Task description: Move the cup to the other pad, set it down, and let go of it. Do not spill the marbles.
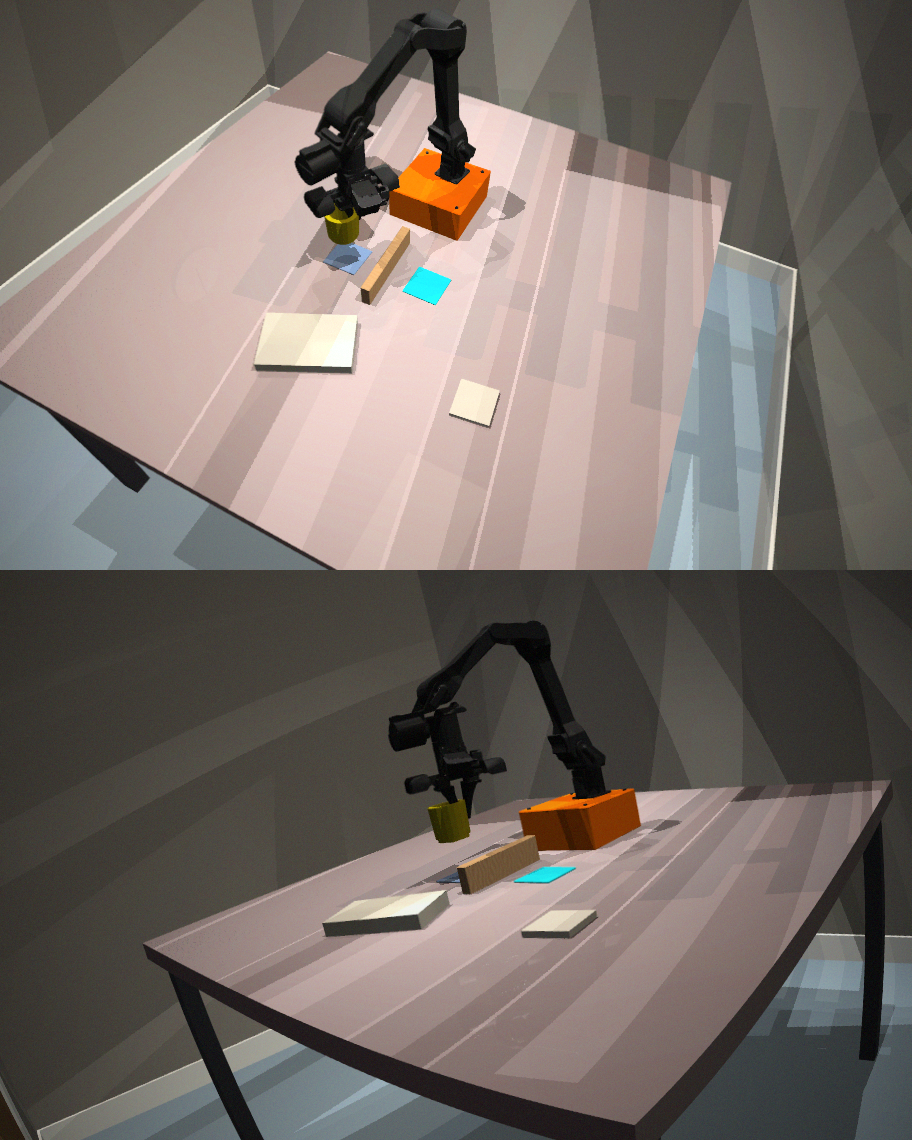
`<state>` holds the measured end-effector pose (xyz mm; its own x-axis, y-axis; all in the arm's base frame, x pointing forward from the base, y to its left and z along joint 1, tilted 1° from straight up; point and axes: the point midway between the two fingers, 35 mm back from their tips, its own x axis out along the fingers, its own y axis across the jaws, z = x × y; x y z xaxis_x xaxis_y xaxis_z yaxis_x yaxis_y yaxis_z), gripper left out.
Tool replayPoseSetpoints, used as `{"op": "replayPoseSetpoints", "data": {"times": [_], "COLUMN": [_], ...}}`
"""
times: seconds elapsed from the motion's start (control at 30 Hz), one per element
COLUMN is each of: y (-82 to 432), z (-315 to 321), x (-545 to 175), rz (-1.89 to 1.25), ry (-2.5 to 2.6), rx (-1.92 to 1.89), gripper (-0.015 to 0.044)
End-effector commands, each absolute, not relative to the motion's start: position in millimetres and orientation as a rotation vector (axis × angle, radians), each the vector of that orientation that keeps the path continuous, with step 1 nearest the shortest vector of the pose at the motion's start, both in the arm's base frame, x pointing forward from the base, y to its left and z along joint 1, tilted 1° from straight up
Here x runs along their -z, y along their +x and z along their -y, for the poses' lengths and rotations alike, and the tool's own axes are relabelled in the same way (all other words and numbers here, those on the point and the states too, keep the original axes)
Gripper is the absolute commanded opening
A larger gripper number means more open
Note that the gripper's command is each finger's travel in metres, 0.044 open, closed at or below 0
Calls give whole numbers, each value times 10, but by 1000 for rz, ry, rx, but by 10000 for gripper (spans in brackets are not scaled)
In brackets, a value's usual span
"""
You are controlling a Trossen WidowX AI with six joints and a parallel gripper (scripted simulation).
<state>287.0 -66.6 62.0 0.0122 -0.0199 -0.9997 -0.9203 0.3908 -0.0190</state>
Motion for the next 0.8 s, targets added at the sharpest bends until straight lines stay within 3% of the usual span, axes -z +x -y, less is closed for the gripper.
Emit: {"op": "replayPoseSetpoints", "data": {"times": [0.0,0.77], "y": [2872,2809], "z": [666,315], "x": [-613,-615], "rz": [-1374,-1369], "ry": [-928,-927], "rx": [-889,-896], "gripper": [0,0]}}
